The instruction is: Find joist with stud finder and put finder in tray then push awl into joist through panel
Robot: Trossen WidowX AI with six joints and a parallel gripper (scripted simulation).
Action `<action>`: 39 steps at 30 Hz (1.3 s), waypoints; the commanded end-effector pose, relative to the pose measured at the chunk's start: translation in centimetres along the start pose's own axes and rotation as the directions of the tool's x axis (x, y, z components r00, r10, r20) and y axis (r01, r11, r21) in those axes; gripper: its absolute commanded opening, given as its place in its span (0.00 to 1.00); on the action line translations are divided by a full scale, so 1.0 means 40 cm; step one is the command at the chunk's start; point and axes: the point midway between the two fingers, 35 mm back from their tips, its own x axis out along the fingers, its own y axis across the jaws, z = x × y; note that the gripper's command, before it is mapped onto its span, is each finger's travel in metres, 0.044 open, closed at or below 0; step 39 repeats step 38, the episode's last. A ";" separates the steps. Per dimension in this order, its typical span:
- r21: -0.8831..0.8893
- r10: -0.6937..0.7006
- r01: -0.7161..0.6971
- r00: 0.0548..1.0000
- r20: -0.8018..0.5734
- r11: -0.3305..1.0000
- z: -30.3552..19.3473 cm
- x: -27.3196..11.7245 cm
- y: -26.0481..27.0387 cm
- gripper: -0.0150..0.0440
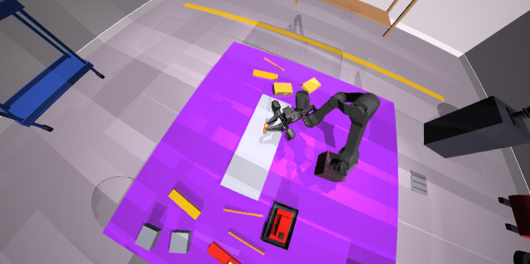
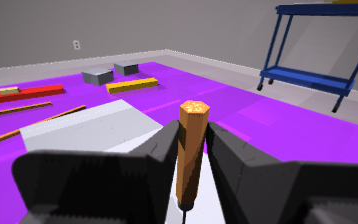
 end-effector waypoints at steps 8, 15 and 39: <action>-0.004 0.004 -0.004 1.000 0.001 1.000 -0.036 0.003 0.005 0.25; -0.004 0.004 -0.004 1.000 0.001 1.000 -0.036 0.003 0.005 0.25; -0.004 0.004 -0.004 1.000 0.001 1.000 -0.036 0.003 0.005 0.25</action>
